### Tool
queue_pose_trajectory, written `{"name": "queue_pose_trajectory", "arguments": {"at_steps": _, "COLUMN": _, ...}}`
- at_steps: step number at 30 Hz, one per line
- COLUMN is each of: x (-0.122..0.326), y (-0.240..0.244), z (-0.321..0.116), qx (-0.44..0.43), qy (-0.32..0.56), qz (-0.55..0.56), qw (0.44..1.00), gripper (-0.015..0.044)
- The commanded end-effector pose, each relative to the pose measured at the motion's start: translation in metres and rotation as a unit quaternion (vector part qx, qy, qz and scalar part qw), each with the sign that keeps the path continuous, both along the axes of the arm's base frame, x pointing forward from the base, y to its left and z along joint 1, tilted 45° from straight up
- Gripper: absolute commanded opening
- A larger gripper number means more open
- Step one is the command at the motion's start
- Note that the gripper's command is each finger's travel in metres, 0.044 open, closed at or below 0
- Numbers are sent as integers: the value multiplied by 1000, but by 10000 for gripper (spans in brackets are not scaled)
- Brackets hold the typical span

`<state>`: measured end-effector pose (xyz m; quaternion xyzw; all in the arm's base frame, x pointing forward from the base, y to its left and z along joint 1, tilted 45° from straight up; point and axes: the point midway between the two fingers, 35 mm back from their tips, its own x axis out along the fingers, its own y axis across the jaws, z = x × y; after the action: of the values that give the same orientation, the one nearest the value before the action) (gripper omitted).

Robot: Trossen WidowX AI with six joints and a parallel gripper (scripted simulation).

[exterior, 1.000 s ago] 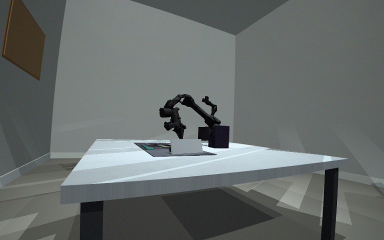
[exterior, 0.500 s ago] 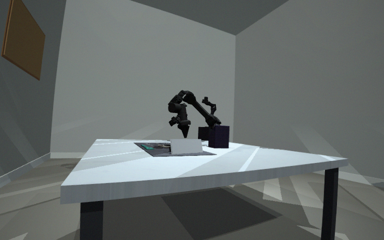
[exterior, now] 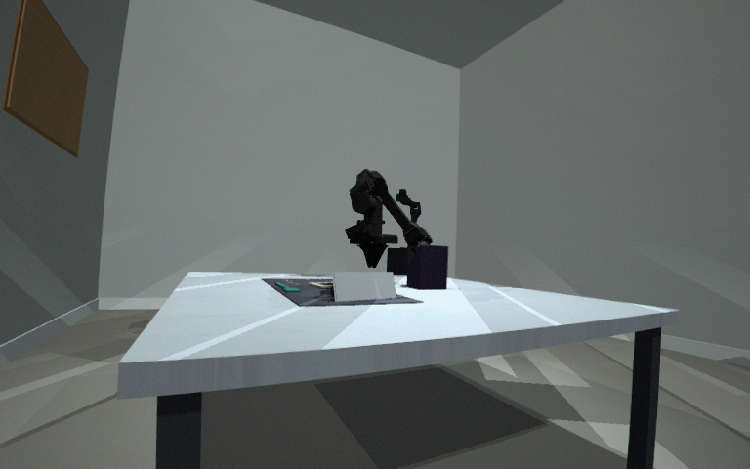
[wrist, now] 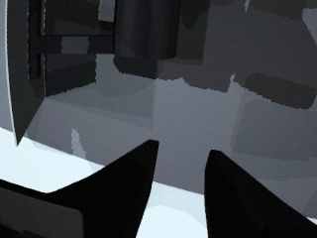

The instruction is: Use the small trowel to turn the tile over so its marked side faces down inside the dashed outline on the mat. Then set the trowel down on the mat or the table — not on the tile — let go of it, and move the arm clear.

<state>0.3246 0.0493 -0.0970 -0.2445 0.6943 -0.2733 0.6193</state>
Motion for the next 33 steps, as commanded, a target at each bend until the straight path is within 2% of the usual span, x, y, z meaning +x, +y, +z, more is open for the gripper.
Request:
{"name": "queue_pose_trajectory", "arguments": {"at_steps": 1, "x": -1, "y": 4, "z": -6, "qx": -7, "qy": 15, "qz": 25, "qw": 1000, "gripper": 100}}
{"name": "queue_pose_trajectory", "arguments": {"at_steps": 33, "x": -2, "y": 20, "z": -47, "qx": -5, "qy": 15, "qz": 26, "qw": 1000, "gripper": 100}}
